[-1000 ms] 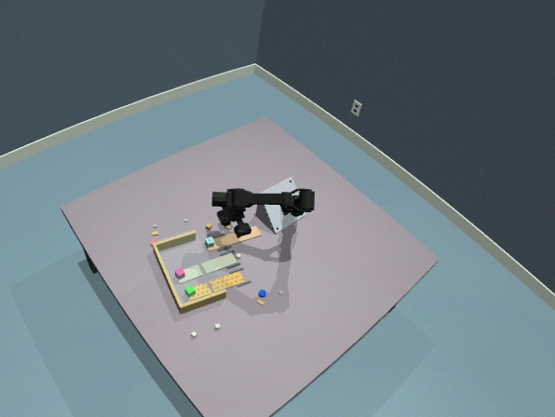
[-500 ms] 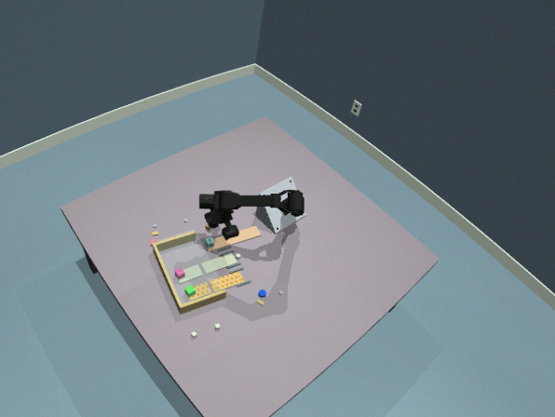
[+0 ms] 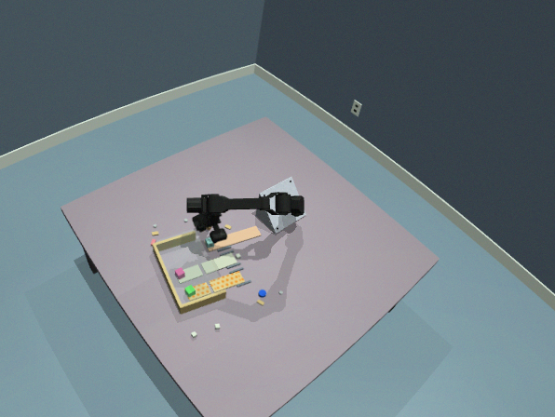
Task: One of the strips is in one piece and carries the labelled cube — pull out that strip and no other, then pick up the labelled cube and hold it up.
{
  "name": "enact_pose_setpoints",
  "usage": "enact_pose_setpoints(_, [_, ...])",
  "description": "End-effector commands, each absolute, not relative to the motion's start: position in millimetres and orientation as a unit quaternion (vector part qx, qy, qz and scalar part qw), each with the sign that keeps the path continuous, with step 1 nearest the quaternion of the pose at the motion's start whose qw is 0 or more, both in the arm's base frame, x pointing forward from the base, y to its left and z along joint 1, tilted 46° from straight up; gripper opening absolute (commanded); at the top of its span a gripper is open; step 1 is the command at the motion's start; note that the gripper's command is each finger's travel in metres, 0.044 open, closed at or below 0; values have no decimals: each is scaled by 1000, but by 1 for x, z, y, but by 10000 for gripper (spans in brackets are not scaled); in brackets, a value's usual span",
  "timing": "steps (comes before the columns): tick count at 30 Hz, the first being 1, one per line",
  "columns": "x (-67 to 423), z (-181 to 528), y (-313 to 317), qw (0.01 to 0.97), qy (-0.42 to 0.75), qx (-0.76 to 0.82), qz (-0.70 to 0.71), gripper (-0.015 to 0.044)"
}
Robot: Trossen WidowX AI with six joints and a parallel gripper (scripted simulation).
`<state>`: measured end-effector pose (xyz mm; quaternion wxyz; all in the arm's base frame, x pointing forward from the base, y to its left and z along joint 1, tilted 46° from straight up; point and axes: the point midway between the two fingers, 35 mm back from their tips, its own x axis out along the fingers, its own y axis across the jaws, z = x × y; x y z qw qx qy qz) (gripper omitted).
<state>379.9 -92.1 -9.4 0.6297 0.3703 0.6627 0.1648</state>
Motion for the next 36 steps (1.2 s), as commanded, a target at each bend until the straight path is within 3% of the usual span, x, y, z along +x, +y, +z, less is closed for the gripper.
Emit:
enact_pose_setpoints(1, [386,-14,-90,624,666,375,165,387])
enact_pose_setpoints(7, [387,-21,-83,624,666,375,165,250])
enact_pose_setpoints(36, [389,-52,-51,623,665,375,166,250])
